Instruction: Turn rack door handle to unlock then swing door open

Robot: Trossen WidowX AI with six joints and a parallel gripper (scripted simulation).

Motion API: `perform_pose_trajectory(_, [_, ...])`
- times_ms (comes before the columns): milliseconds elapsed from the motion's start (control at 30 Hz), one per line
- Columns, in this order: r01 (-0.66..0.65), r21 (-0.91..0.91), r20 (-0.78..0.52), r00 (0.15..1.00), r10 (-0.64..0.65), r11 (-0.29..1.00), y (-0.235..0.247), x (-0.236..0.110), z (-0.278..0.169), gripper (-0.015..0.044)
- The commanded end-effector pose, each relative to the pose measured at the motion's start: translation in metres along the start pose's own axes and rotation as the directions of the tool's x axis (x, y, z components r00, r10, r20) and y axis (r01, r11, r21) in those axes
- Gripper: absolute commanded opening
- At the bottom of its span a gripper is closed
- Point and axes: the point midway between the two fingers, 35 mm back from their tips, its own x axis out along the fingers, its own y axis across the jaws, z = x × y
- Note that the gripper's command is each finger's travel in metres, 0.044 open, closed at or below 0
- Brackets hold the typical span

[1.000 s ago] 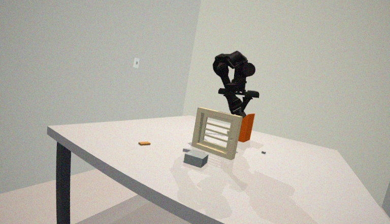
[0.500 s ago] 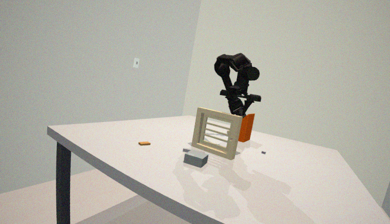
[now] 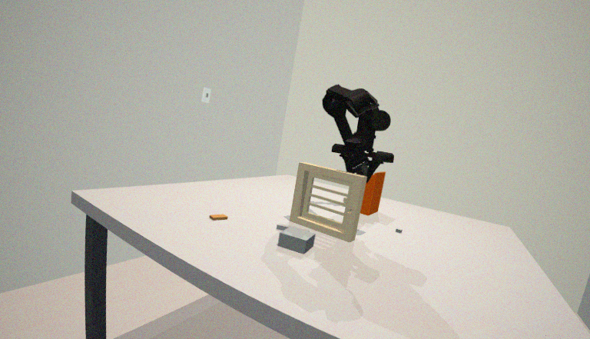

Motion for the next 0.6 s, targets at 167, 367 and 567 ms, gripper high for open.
perform_pose_trajectory(167, [0.005, -0.003, 0.000, 1.000, -0.005, 1.000, -0.001, 0.016, -0.001, 0.0280])
perform_pose_trajectory(367, [0.005, -0.002, 0.000, 1.000, -0.005, 1.000, -0.002, 0.025, -0.001, 0.0280])
perform_pose_trajectory(567, [0.006, -0.002, 0.000, 1.000, -0.006, 1.000, -0.003, 0.035, -0.002, 0.0280])
